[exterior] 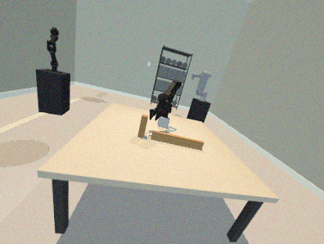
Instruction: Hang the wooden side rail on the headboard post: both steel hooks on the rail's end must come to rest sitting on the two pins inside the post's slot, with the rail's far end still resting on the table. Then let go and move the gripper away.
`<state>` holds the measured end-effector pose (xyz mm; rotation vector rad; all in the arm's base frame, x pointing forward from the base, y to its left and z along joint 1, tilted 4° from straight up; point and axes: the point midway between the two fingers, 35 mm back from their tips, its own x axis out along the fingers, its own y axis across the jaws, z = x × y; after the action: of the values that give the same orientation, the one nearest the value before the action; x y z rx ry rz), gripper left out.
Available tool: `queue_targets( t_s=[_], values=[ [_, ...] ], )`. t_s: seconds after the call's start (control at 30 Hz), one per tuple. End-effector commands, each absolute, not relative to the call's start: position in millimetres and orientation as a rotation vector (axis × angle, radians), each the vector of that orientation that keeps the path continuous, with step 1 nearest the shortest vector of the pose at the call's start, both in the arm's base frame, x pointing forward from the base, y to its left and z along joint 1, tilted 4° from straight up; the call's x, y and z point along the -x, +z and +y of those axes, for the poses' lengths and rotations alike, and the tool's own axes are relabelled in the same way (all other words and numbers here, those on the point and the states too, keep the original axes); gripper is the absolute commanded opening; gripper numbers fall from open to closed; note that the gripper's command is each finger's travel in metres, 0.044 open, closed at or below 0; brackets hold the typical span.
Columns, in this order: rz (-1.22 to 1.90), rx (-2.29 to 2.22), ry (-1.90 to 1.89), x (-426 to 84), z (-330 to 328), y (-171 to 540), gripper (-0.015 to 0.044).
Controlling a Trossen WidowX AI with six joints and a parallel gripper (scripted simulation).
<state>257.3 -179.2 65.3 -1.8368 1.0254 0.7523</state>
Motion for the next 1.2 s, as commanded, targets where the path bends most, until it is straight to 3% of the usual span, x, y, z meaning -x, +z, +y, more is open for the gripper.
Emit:
queue_targets(
  t_s=[0.0,0.57,1.17],
  values=[
    [1.22,1.274,0.285,-258.7,-173.7,55.1,0.044],
    [1.205,0.634,-0.342,-262.5,-168.5,53.7,0.044],
    [0.917,0.035,-0.883,-265.6,-161.5,57.3,0.044]
  ],
)
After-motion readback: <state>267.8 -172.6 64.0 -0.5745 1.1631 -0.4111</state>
